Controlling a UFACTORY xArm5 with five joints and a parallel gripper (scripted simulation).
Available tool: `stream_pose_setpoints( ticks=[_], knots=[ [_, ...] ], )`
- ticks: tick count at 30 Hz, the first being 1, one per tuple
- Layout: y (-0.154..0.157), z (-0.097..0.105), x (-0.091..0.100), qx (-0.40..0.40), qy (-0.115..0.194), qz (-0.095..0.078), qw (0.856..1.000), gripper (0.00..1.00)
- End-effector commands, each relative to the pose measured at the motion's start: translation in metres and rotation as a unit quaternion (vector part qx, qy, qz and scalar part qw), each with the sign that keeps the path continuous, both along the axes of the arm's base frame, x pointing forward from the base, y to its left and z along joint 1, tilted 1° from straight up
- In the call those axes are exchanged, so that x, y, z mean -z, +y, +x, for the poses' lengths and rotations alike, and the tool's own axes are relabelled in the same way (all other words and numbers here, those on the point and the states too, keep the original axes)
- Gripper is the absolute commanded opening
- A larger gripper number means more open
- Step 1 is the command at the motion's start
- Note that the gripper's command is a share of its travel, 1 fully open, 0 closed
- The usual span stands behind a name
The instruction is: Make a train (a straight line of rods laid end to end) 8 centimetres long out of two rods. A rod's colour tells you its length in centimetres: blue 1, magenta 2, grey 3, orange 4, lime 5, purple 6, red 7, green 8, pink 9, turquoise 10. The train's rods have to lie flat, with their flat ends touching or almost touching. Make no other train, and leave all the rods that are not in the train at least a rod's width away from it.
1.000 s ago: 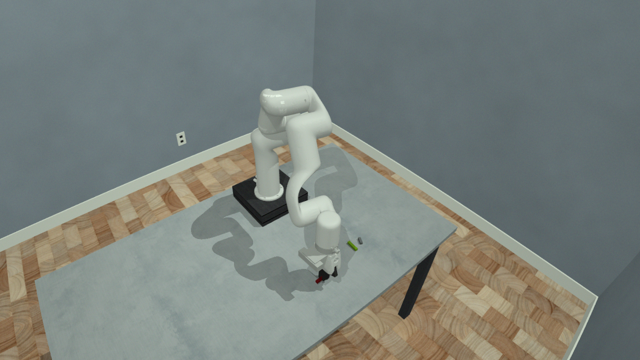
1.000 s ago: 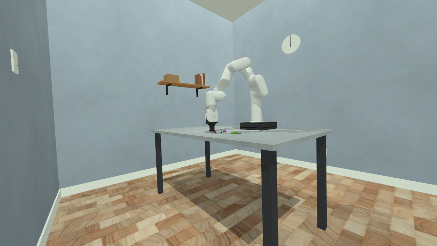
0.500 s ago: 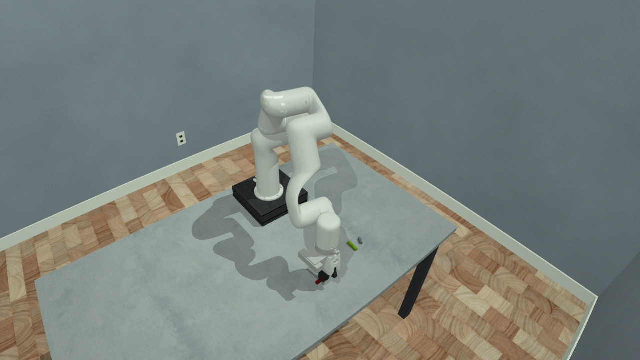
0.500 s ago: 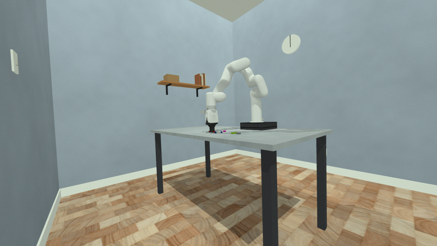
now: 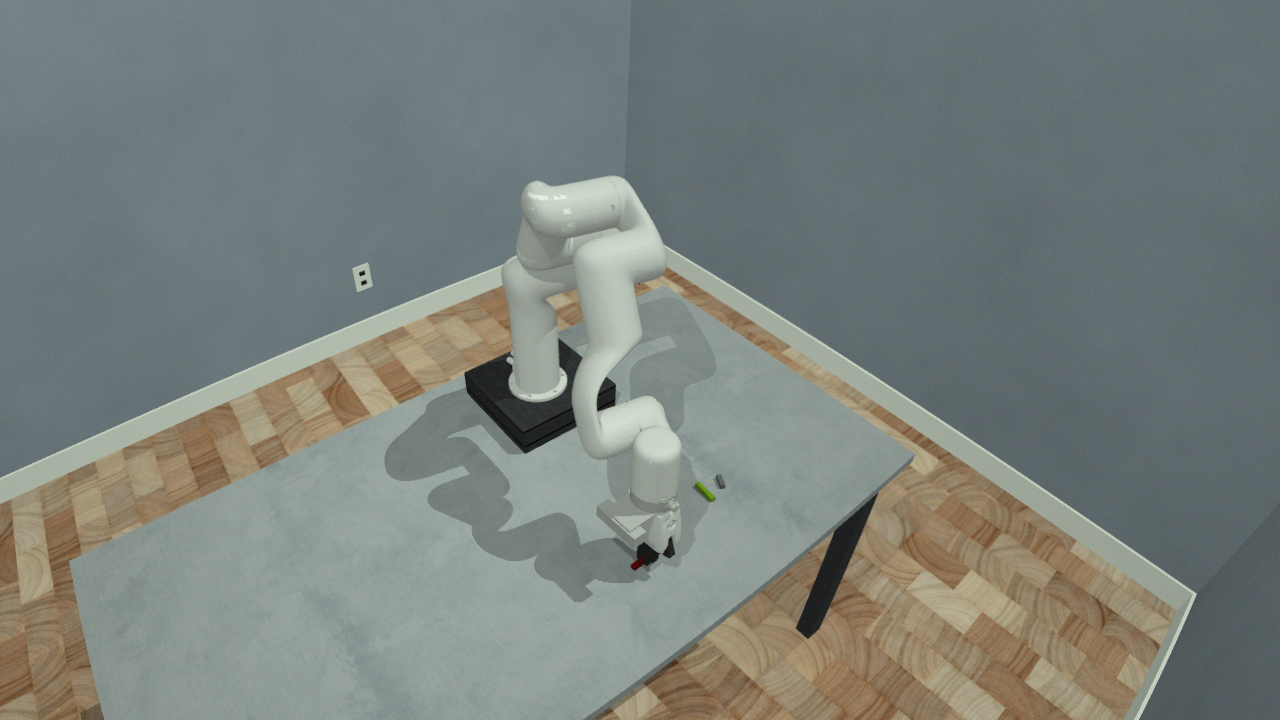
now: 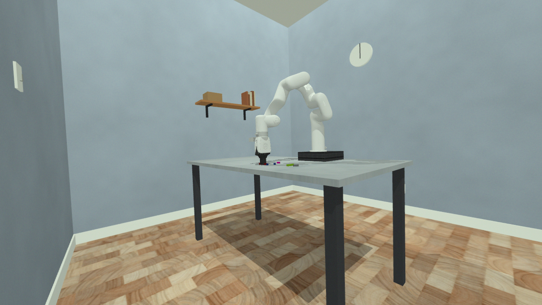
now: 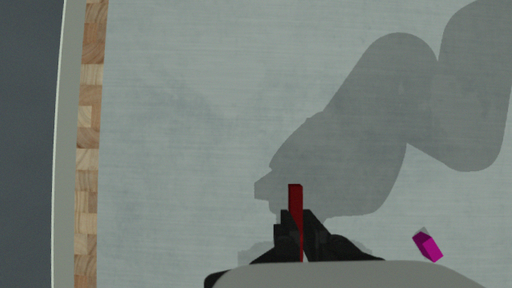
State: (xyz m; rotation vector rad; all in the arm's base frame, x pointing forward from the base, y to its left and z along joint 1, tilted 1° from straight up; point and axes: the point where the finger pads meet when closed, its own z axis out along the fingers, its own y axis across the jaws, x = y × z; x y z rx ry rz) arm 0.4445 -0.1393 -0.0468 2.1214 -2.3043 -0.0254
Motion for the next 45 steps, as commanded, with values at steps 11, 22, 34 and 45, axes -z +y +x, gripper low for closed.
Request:
stream_pose_setpoints(
  ticks=[11, 22, 34, 45],
  knots=[
    [-0.0004, 0.0014, -0.0012, 0.000, -0.002, -0.001, 1.000, 0.04],
    [-0.0004, 0.0014, -0.0012, 0.000, -0.002, -0.001, 1.000, 0.04],
    [-0.0004, 0.0014, -0.0012, 0.000, -0.002, -0.001, 1.000, 0.12],
    [-0.0004, 0.0014, -0.0012, 0.000, -0.002, -0.001, 1.000, 0.24]
  ],
)
